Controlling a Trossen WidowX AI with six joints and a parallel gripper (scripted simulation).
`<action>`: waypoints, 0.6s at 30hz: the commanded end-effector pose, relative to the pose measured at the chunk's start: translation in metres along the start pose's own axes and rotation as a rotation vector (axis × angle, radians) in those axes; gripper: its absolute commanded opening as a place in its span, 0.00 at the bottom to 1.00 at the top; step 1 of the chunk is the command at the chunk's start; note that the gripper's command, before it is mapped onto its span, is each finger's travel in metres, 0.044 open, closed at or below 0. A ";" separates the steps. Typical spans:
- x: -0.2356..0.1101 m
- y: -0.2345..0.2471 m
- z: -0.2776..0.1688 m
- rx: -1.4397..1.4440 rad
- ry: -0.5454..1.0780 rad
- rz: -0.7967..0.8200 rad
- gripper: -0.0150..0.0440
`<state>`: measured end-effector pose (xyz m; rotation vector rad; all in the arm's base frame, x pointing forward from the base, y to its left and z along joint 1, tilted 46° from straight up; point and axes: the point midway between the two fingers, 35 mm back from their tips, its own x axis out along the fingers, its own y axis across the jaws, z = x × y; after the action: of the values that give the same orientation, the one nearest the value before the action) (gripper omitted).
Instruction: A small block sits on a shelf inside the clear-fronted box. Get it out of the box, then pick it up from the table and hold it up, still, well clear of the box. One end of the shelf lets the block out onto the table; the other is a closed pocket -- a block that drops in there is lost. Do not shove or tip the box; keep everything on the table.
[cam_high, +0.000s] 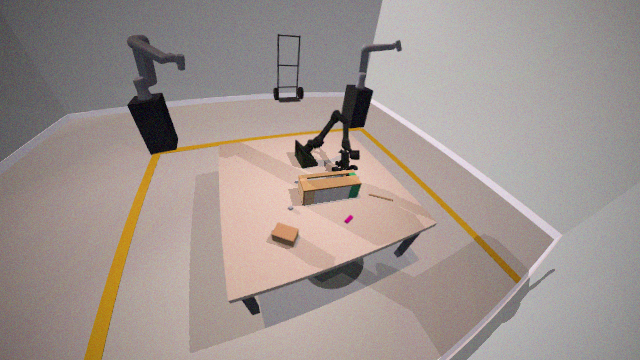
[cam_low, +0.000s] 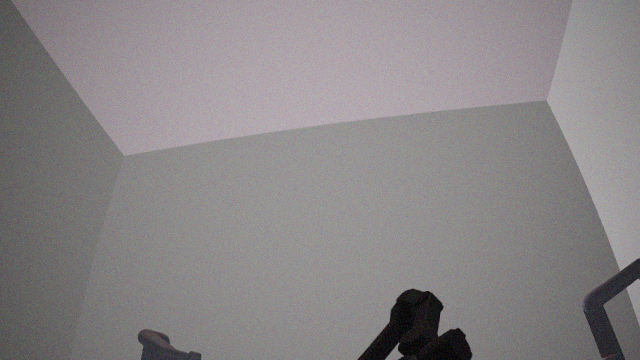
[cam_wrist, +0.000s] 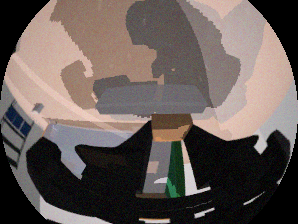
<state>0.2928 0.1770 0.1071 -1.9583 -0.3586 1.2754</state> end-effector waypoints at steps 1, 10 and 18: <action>0.000 0.001 0.000 0.035 0.003 0.004 0.25; -0.038 0.001 -0.019 0.015 0.001 0.006 0.25; -0.057 0.000 -0.026 0.003 0.000 0.003 0.25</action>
<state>0.2906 0.1359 0.1453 -1.9556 -0.3473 1.2757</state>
